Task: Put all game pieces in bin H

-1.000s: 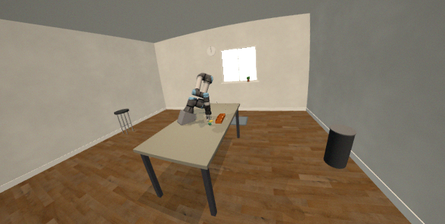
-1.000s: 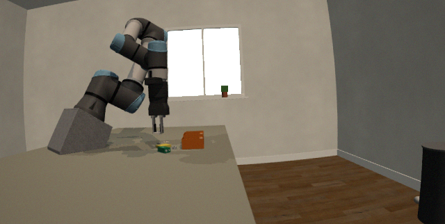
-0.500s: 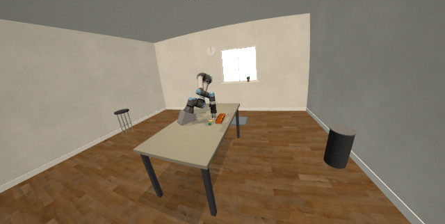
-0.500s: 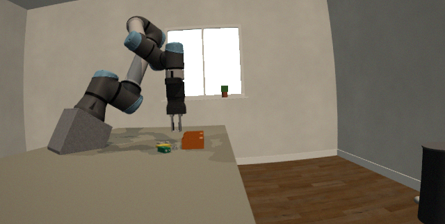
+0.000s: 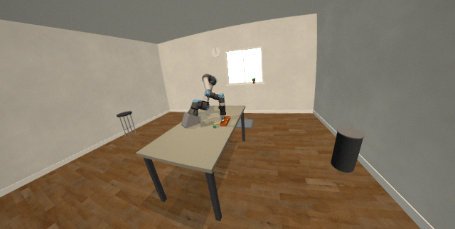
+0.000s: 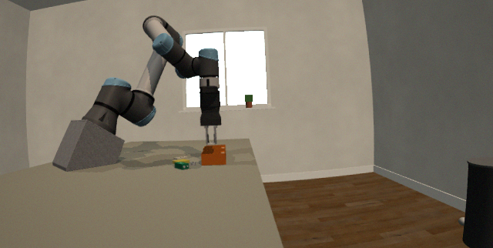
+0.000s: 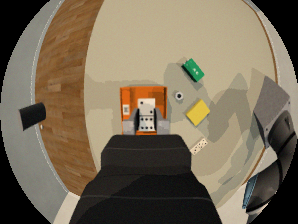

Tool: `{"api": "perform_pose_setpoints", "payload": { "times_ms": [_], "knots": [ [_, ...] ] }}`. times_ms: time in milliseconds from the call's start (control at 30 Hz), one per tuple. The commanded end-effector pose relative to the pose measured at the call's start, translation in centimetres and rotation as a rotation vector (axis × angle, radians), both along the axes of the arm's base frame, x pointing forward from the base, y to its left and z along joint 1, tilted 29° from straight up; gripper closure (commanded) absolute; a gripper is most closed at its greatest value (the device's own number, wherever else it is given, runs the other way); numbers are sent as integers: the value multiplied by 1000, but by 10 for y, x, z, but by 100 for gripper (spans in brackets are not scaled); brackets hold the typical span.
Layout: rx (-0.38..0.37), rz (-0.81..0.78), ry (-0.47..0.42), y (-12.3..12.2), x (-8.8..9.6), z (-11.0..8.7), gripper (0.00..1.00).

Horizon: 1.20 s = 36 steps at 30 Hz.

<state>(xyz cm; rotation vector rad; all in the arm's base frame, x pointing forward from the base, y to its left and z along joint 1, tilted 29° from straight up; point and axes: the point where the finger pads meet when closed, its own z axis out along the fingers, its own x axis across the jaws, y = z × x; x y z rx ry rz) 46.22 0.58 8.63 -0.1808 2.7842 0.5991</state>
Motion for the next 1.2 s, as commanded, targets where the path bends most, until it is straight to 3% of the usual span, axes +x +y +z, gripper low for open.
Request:
{"api": "perform_pose_setpoints", "payload": {
  "times_ms": [0,333,800,1167],
  "knots": [
    [-1,-1,0,0,1,0,51],
    [-1,-1,0,-1,0,0,51],
    [-1,-1,0,11,7,-25,51],
    [-1,-1,0,14,8,-31,51]
  ]
}}
